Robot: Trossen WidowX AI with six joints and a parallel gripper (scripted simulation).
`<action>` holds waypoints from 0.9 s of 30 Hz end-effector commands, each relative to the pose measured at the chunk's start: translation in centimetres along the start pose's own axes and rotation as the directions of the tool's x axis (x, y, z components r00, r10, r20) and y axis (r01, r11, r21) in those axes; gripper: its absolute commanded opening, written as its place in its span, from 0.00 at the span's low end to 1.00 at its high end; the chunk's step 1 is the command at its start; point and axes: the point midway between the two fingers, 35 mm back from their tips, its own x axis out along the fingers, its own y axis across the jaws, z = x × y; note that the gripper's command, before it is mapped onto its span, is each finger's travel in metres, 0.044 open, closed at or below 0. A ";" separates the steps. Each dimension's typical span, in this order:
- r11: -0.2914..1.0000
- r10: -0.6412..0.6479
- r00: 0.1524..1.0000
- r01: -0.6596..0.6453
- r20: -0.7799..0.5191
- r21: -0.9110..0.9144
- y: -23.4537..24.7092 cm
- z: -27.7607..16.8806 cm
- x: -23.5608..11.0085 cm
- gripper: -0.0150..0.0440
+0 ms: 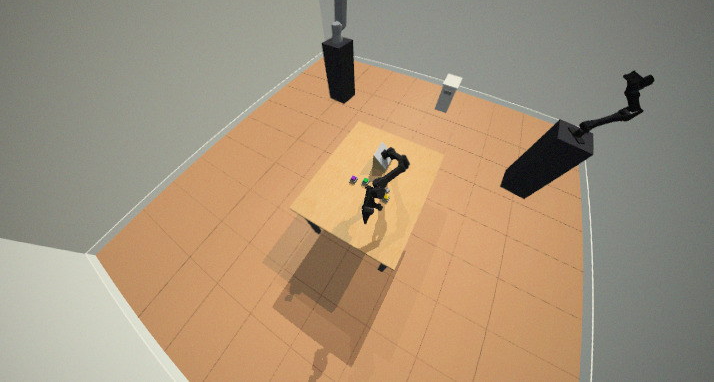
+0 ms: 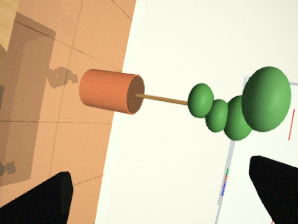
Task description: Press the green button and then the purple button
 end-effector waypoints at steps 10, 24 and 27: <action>0.628 0.541 0.794 -0.165 -0.275 0.761 16.4 -11.4 -12.7 0.93; -0.239 0.896 0.431 0.258 0.110 0.936 29.9 -4.5 -30.3 0.93; -0.255 0.896 0.426 0.269 0.123 0.929 30.0 -4.2 -30.5 0.93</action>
